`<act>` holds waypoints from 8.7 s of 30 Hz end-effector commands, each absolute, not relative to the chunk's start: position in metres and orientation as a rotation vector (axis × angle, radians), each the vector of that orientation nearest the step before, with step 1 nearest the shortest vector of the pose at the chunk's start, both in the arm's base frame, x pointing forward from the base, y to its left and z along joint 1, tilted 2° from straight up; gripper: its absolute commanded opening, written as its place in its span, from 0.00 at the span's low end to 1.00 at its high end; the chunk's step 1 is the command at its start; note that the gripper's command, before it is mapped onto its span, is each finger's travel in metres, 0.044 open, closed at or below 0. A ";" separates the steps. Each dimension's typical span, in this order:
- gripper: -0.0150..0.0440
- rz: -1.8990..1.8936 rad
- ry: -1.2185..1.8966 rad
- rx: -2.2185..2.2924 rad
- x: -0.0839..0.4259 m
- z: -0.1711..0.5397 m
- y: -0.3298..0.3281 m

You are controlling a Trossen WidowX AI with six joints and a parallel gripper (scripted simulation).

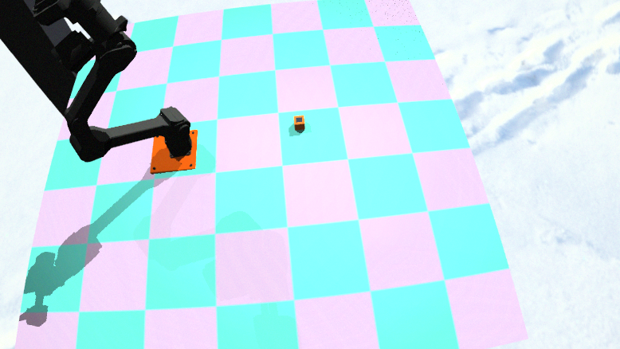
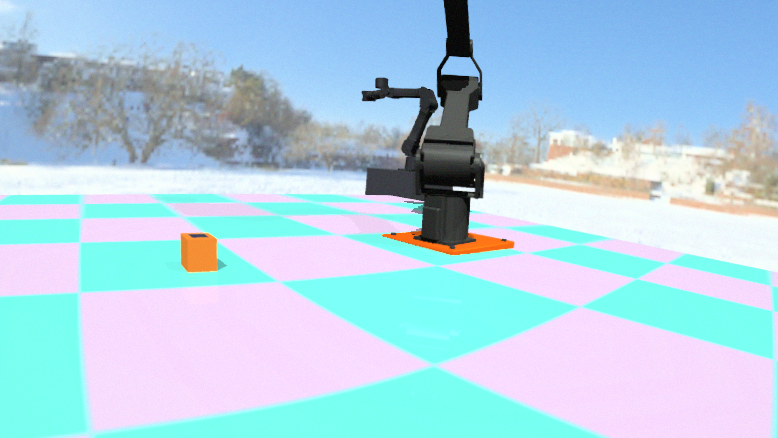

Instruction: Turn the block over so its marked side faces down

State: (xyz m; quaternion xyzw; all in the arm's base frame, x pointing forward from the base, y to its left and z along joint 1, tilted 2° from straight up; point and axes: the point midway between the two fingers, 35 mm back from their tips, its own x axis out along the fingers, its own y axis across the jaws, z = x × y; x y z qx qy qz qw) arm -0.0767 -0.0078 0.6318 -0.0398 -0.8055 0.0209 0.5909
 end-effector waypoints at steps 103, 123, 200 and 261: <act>0.91 -0.082 1.504 0.048 0.360 0.063 0.006; 0.35 -0.082 1.504 0.048 0.360 0.063 0.006; 0.25 -0.084 0.617 0.004 0.365 0.052 0.008; 1.00 -0.087 0.444 0.000 0.353 0.053 0.007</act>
